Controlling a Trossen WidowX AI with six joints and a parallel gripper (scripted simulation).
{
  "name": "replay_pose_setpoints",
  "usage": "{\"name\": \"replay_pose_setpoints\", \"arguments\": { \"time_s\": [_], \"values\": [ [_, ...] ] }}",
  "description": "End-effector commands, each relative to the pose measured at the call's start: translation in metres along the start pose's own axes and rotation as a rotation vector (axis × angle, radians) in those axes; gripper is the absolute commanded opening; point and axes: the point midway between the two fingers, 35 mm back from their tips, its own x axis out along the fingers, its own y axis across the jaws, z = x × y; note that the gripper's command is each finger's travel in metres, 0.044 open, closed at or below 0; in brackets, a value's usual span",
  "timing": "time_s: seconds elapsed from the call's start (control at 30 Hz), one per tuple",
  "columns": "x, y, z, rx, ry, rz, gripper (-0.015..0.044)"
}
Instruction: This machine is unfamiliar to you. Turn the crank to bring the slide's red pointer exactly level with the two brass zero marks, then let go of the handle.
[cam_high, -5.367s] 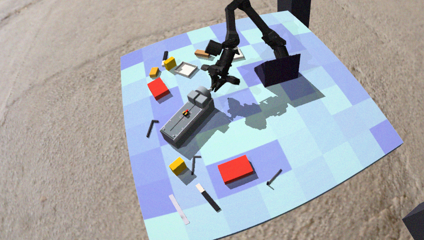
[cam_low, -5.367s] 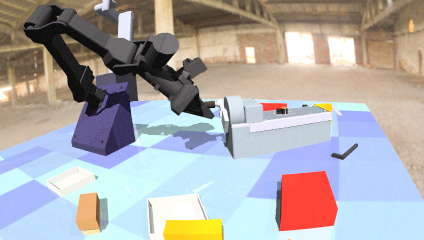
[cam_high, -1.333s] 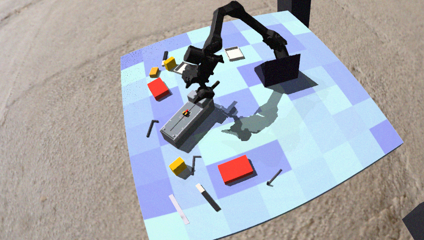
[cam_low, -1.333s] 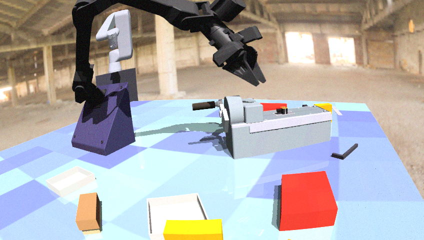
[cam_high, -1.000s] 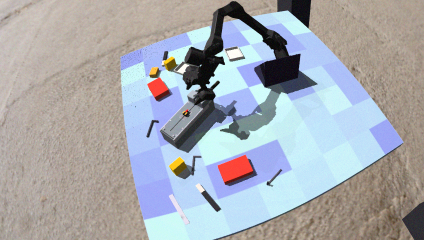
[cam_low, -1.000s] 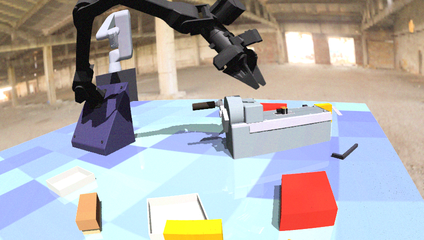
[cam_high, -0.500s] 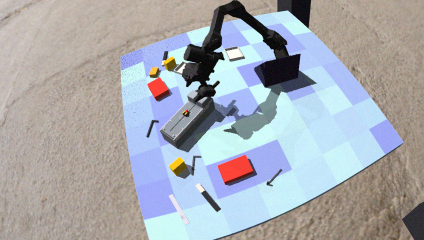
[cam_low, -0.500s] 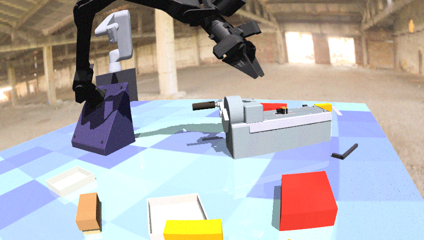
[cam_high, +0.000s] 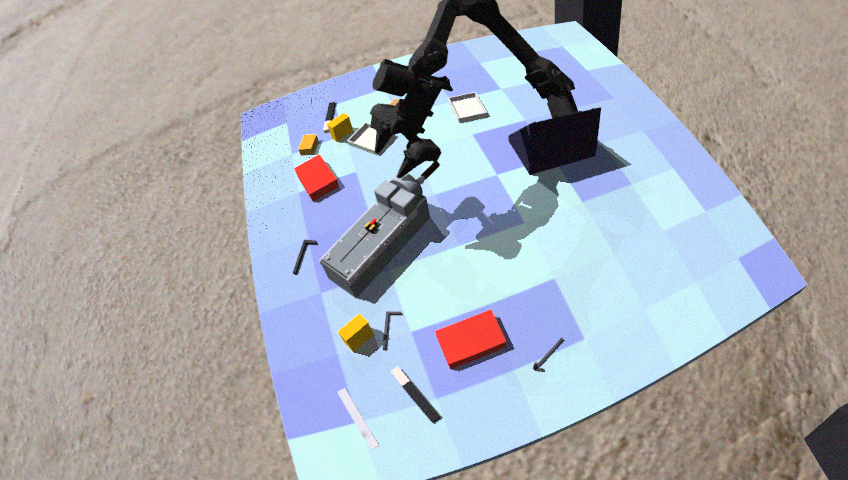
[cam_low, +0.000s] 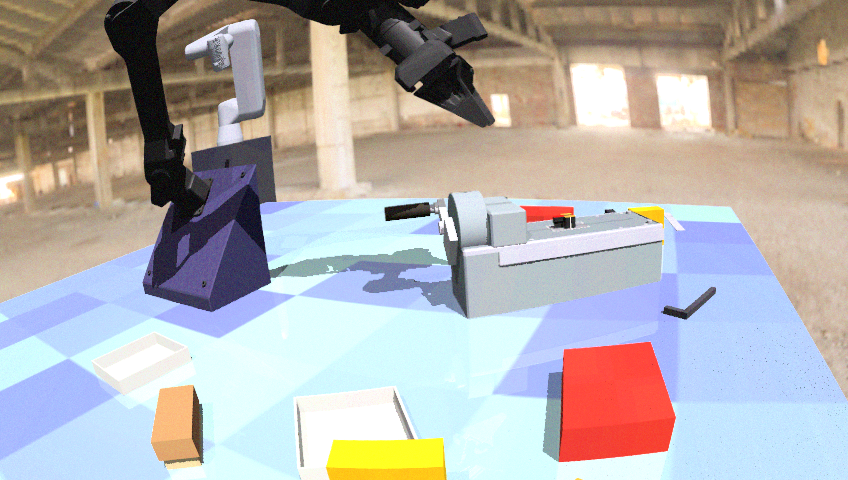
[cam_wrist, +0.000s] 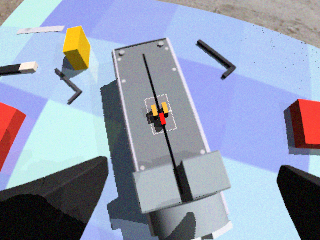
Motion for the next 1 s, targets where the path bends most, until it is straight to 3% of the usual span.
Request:
{"name": "replay_pose_setpoints", "arguments": {
  "time_s": [0.0, 0.63, 0.97],
  "values": [
    [-0.01, -0.004, -0.014, -0.052, -0.018, 0.057, 0.044],
    [-0.046, -0.01, -0.071, -0.235, -0.126, 0.235, 0.044],
    [-0.006, -0.009, -0.101, -0.236, -0.125, 0.233, 0.044]
  ]
}}
